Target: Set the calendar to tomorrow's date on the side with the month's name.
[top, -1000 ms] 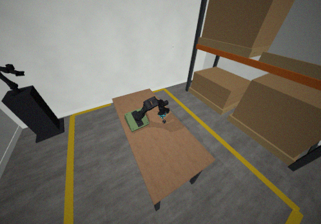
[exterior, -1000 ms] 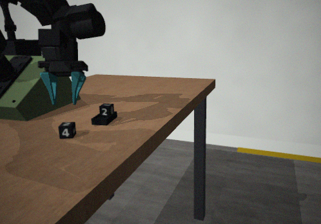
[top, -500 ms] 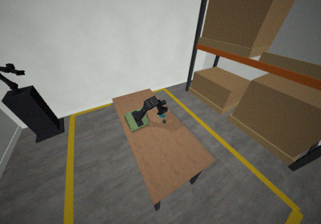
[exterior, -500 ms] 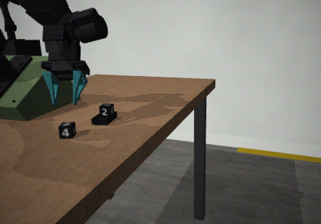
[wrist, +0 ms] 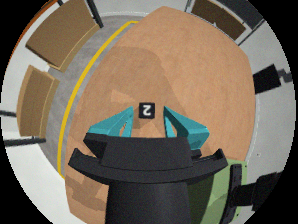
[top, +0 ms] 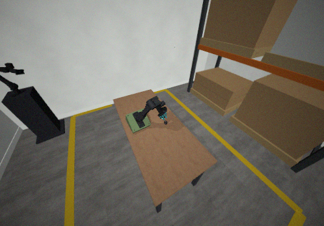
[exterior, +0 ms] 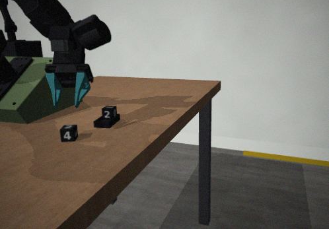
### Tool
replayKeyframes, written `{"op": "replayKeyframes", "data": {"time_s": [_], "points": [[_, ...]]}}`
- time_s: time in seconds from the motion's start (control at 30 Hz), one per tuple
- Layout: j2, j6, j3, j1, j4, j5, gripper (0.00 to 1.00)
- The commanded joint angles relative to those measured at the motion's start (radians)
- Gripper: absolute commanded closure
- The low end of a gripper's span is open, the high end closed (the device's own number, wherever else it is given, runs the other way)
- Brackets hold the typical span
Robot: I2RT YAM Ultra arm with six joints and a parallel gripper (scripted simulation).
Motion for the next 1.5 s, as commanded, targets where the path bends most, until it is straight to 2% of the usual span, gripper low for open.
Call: {"op": "replayKeyframes", "data": {"time_s": [0.0,0.47,0.8,1.47], "points": [[-0.004,-0.01,0.002,0.012,0.041,0.039,0.53],[-0.003,-0.013,0.001,0.011,0.046,0.039,0.53],[0.008,-0.039,-0.012,0.003,0.094,0.036,0.53],[0.101,-0.203,-0.078,-0.05,0.41,0.012,0.53]]}}
